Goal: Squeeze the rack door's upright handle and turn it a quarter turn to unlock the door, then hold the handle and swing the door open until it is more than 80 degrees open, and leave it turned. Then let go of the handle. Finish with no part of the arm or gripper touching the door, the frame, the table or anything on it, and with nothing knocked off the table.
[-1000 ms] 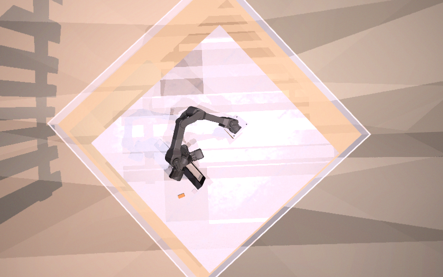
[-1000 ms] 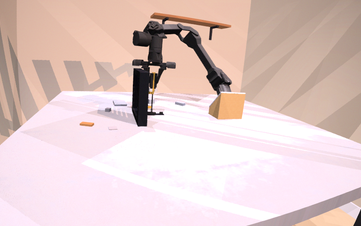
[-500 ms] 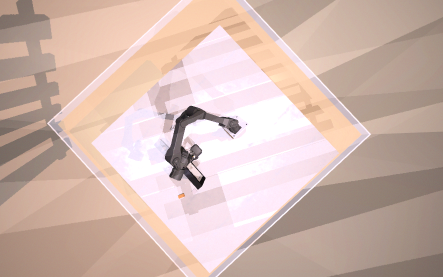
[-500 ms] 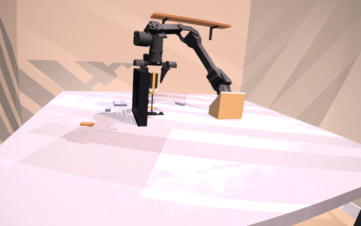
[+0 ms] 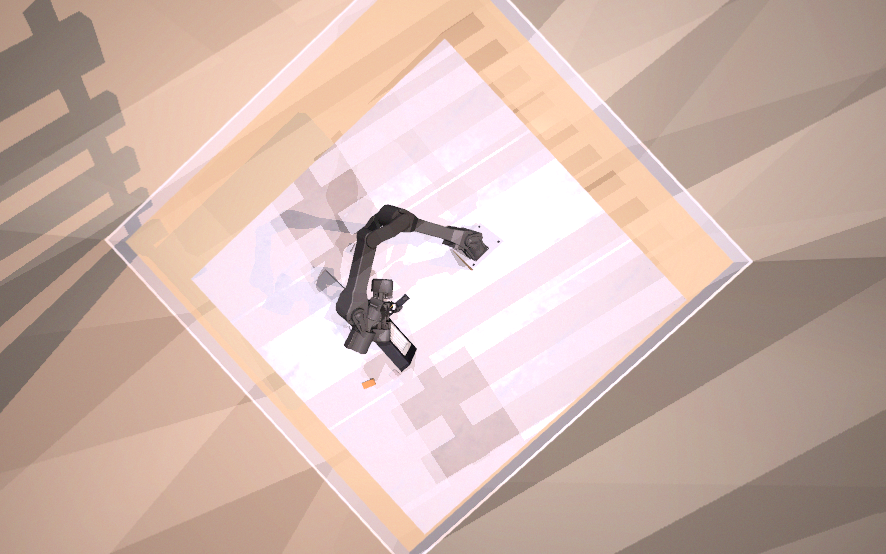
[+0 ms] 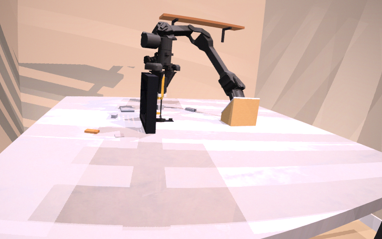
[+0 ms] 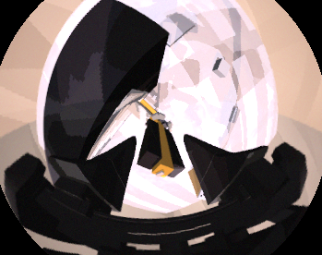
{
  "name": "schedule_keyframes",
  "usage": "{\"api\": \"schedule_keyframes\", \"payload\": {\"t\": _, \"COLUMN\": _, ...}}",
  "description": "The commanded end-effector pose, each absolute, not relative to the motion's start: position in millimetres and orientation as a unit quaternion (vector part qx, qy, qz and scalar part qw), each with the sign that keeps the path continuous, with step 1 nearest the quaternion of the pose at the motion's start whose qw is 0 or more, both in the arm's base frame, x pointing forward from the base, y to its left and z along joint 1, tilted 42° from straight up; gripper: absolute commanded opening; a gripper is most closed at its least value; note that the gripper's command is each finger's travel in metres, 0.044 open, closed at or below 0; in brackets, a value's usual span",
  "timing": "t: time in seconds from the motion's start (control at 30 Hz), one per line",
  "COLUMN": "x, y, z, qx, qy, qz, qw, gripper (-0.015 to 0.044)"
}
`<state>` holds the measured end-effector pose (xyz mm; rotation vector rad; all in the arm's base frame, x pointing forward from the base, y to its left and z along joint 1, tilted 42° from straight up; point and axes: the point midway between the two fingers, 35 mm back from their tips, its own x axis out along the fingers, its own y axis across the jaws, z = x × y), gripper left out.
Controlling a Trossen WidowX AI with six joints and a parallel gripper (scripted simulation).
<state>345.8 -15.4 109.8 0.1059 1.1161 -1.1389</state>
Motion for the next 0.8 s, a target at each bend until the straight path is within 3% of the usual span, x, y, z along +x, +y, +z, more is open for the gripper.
{"api": "schedule_keyframes", "payload": {"t": 0.0, "x": 346.6, "y": -16.3, "z": 108.0, "qx": -0.015, "qy": 0.543, "qz": -0.467, "qw": 0.698, "gripper": 0.0289}}
{"api": "schedule_keyframes", "payload": {"t": 0.77, "x": 346.6, "y": -16.3, "z": 108.0, "qx": -0.389, "qy": 0.709, "qz": -0.100, "qw": 0.579, "gripper": 0.0289}}
